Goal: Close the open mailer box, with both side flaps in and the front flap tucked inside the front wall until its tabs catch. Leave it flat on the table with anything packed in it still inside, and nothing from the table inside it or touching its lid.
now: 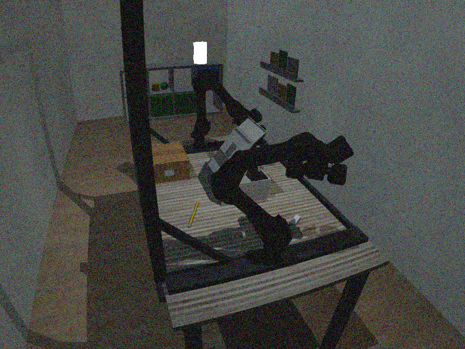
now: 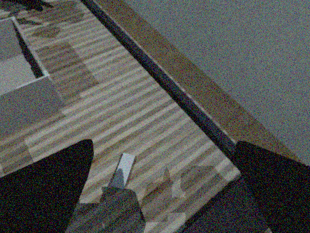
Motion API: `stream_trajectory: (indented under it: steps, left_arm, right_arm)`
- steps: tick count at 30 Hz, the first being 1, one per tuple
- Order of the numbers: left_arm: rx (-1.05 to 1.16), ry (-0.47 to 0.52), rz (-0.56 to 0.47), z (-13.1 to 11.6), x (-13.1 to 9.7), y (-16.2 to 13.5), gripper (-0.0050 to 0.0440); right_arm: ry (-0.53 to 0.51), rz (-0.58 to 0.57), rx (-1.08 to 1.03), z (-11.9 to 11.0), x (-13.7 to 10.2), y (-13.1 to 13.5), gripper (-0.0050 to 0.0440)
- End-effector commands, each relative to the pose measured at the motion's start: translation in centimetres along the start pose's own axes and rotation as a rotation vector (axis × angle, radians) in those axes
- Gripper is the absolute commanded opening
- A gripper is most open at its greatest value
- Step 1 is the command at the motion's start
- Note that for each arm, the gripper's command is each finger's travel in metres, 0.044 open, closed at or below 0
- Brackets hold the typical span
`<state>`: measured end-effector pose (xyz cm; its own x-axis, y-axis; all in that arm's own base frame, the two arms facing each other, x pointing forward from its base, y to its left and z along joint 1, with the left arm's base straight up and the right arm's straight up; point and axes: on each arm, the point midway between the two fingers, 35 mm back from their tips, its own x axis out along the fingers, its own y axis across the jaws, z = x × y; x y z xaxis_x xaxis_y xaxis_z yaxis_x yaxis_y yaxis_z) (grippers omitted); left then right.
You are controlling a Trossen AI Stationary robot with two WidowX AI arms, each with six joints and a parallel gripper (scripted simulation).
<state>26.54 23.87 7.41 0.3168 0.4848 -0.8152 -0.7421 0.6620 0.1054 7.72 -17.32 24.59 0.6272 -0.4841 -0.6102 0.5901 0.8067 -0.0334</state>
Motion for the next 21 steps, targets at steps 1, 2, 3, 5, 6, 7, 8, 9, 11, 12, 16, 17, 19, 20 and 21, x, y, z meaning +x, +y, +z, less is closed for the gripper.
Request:
stream_trajectory:
  steps: [1,2,3,5,6,7,8,9,11,12,16,17,19,20,21]
  left_arm:
    - [-0.015,-0.047,0.001,1.43,-0.85,0.12,0.04]
    - [-0.015,-0.047,0.001,1.43,-0.85,0.12,0.04]
    - [-0.015,-0.047,0.001,1.43,-0.85,0.12,0.04]
    - [-0.015,-0.047,0.001,1.43,-0.85,0.12,0.04]
    - [-0.015,-0.047,0.001,1.43,-0.85,0.12,0.04]
    - [-0.015,-0.047,0.001,1.43,-0.85,0.12,0.04]
    - [-0.015,-0.047,0.001,1.43,-0.85,0.12,0.04]
    - [-0.015,-0.047,0.001,1.43,-0.85,0.12,0.04]
    - [-0.015,-0.047,0.001,1.43,-0.85,0.12,0.04]
    - [-0.015,-0.047,0.001,1.43,-0.85,0.12,0.04]
    - [-0.015,-0.047,0.001,1.43,-0.85,0.12,0.04]
    - [-0.015,-0.047,0.001,1.43,-0.85,0.12,0.04]
    - [-0.015,-0.047,0.001,1.43,-0.85,0.12,0.04]
    - [-0.01,-0.051,-0.004,1.45,-1.12,0.03,0.04]
    - [-0.004,-0.052,-0.01,1.32,-1.47,-0.09,0.04]
  right_arm:
    - [-0.019,-0.013,-0.015,0.62,-0.41,0.02,0.04]
    - [-0.019,-0.013,-0.015,0.62,-0.41,0.02,0.04]
    - [-0.019,-0.013,-0.015,0.62,-0.41,0.02,0.04]
    - [-0.019,-0.013,-0.015,0.62,-0.41,0.02,0.04]
    - [-0.019,-0.013,-0.015,0.62,-0.41,0.02,0.04]
    - [-0.019,-0.013,-0.015,0.62,-0.41,0.02,0.04]
    - [-0.019,-0.013,-0.015,0.62,-0.41,0.02,0.04]
    - [-0.019,-0.013,-0.015,0.62,-0.41,0.02,0.04]
    - [-0.019,-0.013,-0.015,0.62,-0.41,0.02,0.04]
    - [-0.019,-0.013,-0.015,0.62,-0.41,0.02,0.04]
    - [-0.019,-0.013,-0.015,0.62,-0.41,0.02,0.04]
    - [-0.019,-0.013,-0.015,0.62,-0.41,0.02,0.04]
    - [-0.019,-0.013,-0.015,0.62,-0.41,0.02,0.04]
    - [-0.021,-0.014,-0.02,0.85,-0.57,0.15,0.04]
    - [-0.023,-0.014,-0.027,1.16,-0.77,0.37,0.04]
